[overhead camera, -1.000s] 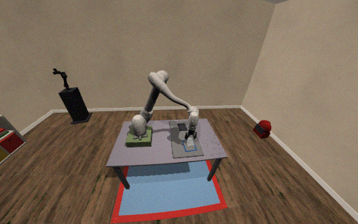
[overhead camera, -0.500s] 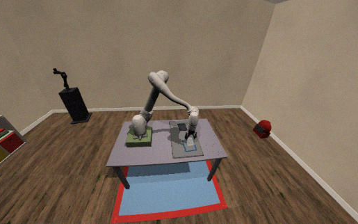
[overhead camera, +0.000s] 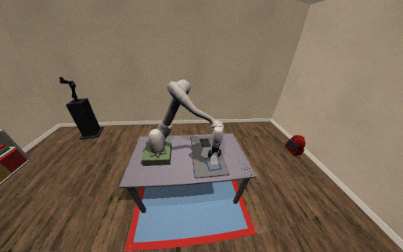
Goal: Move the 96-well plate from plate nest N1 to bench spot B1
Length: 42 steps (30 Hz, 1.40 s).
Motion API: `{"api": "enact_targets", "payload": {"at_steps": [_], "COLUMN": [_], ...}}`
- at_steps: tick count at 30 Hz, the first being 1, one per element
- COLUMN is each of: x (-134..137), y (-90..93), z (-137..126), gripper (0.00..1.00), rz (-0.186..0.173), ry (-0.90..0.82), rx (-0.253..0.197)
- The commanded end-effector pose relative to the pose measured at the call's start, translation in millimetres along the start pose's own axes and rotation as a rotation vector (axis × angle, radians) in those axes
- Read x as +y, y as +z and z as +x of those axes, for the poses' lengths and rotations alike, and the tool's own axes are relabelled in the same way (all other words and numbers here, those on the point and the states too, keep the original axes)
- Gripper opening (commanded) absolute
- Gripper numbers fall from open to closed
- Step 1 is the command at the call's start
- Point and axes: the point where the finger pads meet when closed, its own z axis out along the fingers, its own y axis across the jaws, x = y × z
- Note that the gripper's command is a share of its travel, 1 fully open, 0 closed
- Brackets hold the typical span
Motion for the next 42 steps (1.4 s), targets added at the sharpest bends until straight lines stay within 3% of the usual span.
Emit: {"api": "enact_targets", "payload": {"at_steps": [1, 25, 42], "x": [0, 0, 0], "y": [4.3, 40.3, 40.3], "z": [0, 0, 0], "gripper": [0.00, 0.00, 0.00], "rz": [0.000, 0.000, 0.000], "ry": [0.000, 0.000, 0.000], "rx": [0.000, 0.000, 0.000]}}
